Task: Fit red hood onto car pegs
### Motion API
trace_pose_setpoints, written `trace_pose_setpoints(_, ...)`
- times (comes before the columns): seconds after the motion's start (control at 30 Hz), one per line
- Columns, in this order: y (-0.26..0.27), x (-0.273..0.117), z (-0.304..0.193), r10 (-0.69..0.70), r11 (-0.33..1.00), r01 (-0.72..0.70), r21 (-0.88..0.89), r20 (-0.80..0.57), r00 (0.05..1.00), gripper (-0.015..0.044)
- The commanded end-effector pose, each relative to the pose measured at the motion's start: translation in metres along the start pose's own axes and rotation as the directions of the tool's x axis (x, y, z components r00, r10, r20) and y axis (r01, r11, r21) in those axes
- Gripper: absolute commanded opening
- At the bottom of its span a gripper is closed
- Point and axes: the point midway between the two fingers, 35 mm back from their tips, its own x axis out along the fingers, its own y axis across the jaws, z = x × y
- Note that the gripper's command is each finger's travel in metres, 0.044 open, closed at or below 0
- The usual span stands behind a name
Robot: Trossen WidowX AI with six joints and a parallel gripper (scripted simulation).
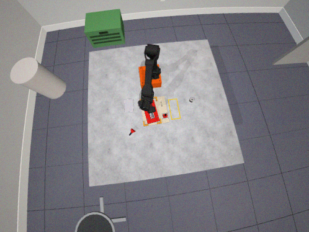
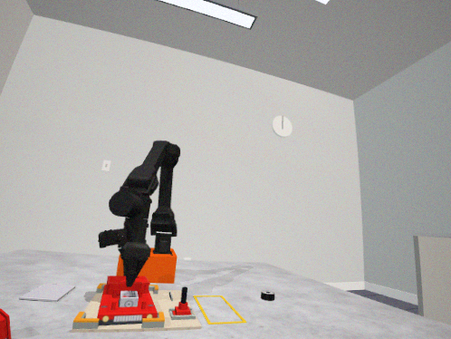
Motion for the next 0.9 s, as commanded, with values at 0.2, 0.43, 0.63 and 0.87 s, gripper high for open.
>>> trace_pose_setpoints(0.2, -0.0016, 0.007, -0.0015, -0.005, 1.0, 0.005, -0.001, -0.007, 1.0, 0.044)
trace_pose_setpoints(0.43, -0.0017, 0.0104, -0.0016, -0.005, 1.0, 0.005, -0.001, -0.007, 1.0, 0.044)
trace_pose_setpoints(0.63, -0.0018, 0.013, -0.0017, -0.005, 1.0, 0.005, -0.001, -0.007, 1.0, 0.044)
trace_pose_setpoints(0.87, -0.0003, 0.0102, -0.0002, 0.0, 1.0, 0.0, 0.001, 0.0, 1.0, 0.0341)
